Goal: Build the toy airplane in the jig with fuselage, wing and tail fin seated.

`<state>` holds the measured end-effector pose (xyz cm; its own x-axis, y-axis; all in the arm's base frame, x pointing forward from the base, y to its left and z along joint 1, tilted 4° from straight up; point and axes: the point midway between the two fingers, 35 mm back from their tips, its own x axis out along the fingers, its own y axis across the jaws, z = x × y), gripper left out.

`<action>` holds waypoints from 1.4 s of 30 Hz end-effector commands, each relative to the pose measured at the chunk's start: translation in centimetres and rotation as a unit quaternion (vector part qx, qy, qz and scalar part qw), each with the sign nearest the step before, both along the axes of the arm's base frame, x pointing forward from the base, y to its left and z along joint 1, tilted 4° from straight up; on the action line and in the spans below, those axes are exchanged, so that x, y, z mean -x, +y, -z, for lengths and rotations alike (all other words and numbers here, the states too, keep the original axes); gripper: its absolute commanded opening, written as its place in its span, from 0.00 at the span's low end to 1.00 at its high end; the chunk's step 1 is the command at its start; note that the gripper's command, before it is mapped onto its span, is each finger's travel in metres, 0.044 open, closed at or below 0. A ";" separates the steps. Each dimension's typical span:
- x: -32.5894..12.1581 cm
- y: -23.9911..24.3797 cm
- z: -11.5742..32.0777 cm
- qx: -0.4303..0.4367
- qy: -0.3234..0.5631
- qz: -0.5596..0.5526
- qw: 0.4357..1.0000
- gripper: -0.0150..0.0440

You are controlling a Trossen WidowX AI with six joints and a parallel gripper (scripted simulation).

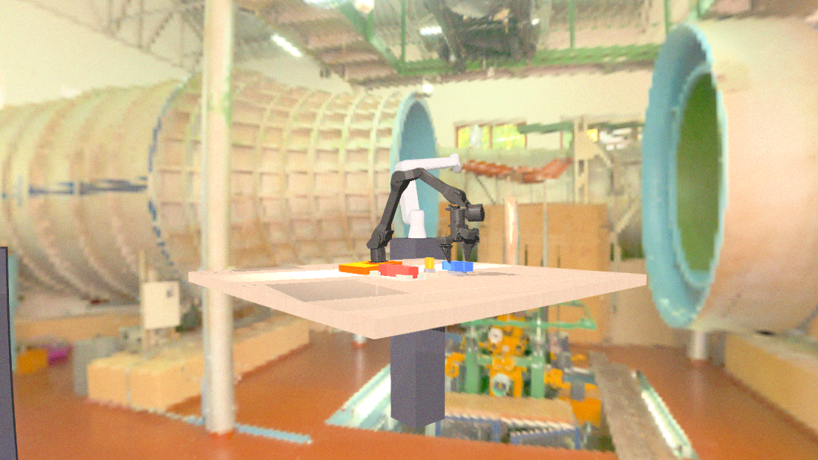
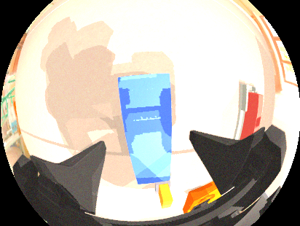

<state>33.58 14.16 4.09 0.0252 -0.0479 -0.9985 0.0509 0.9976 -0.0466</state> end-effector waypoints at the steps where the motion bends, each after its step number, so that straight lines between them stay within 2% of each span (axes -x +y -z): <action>1: 0.2 -0.2 0.9 0.003 0.006 -0.001 1.000 1.00; 13: 0.3 -0.3 2.6 0.003 0.006 -0.001 1.000 1.00; 22: 0.3 -0.3 2.6 0.003 0.006 -0.001 1.000 0.60; 29: 0.3 -0.3 2.6 0.003 0.006 -0.001 1.000 0.52; 35: 0.2 -0.2 2.0 0.005 0.006 -0.001 1.000 0.25; 42: 0.0 0.0 0.1 0.005 0.006 0.000 1.000 0.25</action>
<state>33.33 14.08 3.03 0.0045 -0.0601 -0.9982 0.0468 0.9971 -0.0598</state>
